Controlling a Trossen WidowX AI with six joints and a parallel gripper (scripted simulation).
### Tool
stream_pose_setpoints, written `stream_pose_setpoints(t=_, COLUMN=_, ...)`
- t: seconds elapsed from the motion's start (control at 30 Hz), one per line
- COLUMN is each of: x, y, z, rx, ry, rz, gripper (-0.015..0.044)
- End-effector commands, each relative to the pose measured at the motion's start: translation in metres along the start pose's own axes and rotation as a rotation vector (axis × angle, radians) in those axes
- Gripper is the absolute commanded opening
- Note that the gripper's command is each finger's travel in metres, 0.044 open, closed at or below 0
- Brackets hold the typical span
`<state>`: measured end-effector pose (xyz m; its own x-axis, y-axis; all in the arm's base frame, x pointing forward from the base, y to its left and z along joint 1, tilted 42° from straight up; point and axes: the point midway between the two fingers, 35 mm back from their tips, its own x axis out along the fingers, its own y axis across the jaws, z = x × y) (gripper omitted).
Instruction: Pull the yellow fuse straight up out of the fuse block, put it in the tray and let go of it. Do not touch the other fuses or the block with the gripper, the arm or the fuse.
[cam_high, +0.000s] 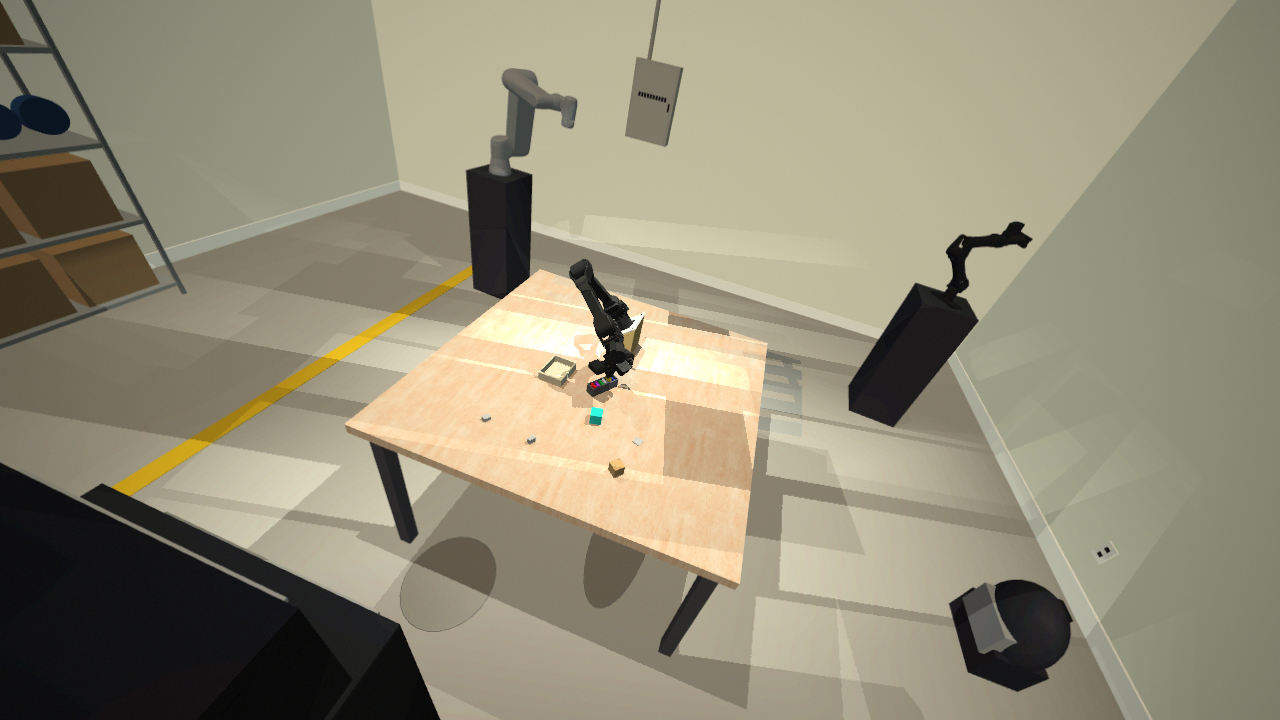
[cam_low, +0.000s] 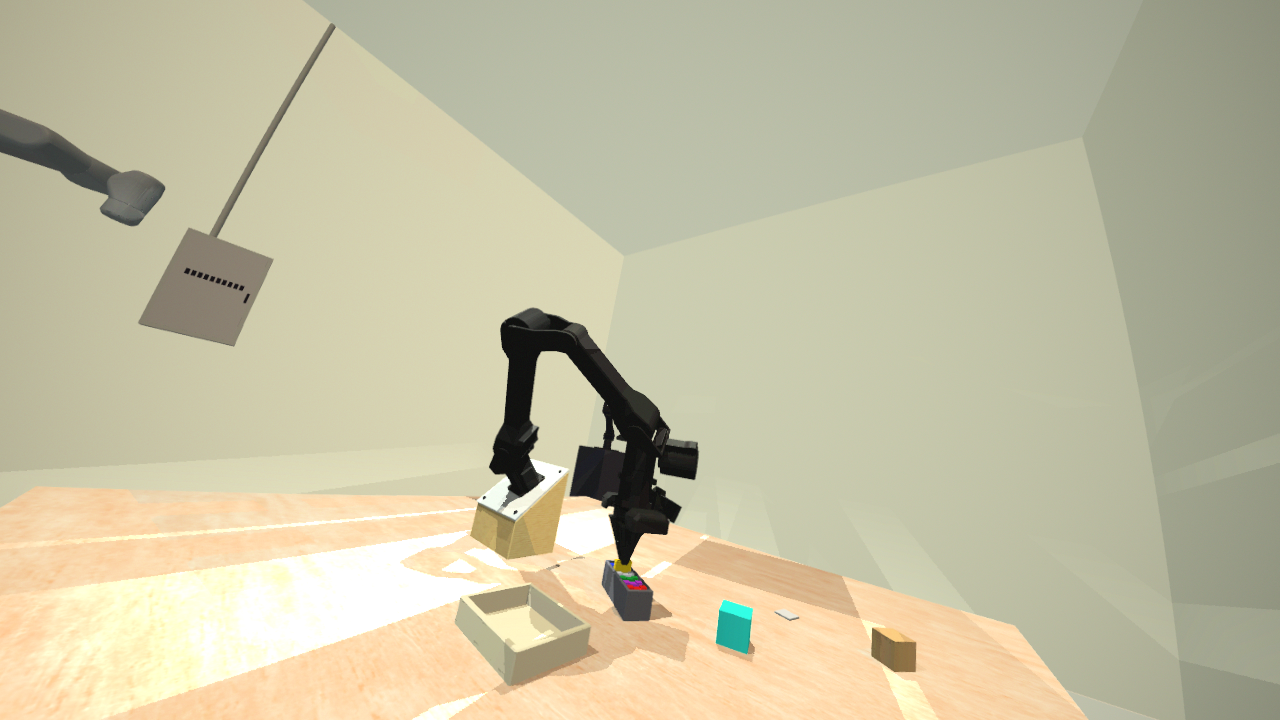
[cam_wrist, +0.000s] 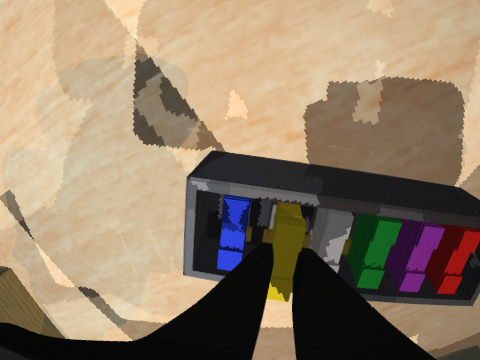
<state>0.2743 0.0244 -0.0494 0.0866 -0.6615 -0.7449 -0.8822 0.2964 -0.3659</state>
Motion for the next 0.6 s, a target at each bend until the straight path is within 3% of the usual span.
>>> stream_pose_setpoints(t=0.0, x=-0.0030, y=0.0002, z=0.0004, rx=0.003, ry=-0.002, rz=0.001, gripper=0.0000)
stream_pose_setpoints(t=0.57, x=-0.0113, y=0.0002, z=0.0005, rx=0.003, ry=-0.002, rz=0.001, gripper=0.0000)
